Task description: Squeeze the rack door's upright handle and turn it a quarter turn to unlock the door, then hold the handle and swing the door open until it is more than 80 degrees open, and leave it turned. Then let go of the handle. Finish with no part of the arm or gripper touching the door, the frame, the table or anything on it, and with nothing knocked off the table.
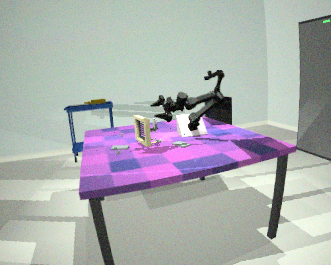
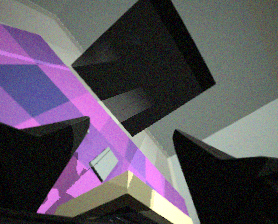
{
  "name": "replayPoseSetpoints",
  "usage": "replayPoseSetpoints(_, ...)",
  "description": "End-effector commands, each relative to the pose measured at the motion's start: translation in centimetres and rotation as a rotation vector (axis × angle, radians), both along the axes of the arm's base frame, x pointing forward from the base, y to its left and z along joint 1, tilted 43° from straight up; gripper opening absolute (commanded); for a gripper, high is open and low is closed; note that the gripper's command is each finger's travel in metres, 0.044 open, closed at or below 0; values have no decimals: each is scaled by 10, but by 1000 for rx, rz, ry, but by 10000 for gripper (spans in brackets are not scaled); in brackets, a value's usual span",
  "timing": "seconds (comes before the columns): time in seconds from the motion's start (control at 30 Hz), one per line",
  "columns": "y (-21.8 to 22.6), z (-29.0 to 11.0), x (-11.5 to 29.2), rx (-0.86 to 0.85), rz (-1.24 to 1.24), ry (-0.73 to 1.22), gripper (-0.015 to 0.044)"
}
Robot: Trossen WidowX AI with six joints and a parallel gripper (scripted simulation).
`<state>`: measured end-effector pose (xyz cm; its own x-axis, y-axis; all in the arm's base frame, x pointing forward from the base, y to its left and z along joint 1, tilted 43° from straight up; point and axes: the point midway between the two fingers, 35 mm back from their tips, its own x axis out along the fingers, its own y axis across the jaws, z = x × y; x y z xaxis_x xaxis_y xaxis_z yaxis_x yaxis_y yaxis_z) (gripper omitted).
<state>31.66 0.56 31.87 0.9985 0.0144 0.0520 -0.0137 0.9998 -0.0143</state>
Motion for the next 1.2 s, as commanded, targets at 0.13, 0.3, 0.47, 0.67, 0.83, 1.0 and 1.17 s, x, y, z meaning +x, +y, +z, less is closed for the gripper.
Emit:
replayPoseSetpoints(0.13, -5, -15, 12, -48, 12, 114, 294)
replayPoseSetpoints(0.3, -13, -37, 24, -99, 39, 275, 294)
replayPoseSetpoints(0.47, -23, -58, 31, -128, 78, 431, 294)
replayPoseSetpoints(0.67, -34, -82, 33, -132, 137, 608, 294)
replayPoseSetpoints(0.83, -42, -98, 30, -110, 195, 741, 294)
replayPoseSetpoints(1.0, -50, -111, 25, -67, 258, 859, 294)
replayPoseSetpoints(1.17, -59, -120, 18, -2, 321, 961, 294)
